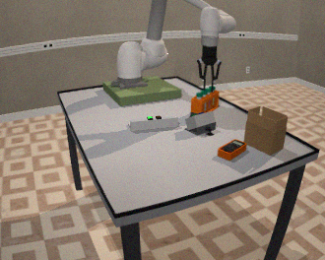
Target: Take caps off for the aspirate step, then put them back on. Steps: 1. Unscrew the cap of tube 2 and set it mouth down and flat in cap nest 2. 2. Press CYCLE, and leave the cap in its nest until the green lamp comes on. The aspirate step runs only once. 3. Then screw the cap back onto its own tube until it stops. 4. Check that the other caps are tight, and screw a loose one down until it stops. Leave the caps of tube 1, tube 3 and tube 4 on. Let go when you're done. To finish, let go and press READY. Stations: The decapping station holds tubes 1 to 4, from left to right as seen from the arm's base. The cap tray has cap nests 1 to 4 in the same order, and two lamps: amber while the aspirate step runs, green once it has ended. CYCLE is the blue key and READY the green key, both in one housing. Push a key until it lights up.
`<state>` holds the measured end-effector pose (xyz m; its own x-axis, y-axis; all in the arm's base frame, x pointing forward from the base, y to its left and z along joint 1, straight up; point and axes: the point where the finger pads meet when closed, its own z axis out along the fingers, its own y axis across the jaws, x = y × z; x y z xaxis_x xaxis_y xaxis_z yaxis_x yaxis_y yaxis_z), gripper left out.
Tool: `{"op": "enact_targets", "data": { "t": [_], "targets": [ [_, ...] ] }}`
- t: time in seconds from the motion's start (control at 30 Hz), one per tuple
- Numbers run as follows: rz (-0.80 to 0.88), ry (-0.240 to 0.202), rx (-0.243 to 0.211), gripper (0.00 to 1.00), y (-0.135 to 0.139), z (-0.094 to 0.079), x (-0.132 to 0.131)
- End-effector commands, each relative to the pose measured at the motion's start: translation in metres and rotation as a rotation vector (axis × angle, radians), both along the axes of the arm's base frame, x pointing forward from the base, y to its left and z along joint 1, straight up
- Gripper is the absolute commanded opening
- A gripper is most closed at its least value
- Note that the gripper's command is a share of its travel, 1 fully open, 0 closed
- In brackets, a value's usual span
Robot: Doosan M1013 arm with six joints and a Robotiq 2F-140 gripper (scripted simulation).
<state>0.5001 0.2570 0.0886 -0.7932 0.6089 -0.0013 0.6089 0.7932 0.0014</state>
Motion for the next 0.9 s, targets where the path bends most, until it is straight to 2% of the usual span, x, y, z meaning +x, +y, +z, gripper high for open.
{"op": "enact_targets", "data": {
  "t": [0.0,0.33,0.47,0.53,0.87],
  "targets": [
    [0.0,0.0,0.001,0.3,0.0002,0.0004,0.0004],
    [0.0,0.0,0.001,0.3,0.0002,0.0005,0.0004],
    [-0.2,0.0,0.002,0.3,0.0002,0.0005,0.0004],
    [-0.2,0.0,0.002,0.3,0.0002,0.0005,0.0004],
    [-0.7,0.001,0.002,0.3,0.0002,0.0004,0.0004]
  ]
}}
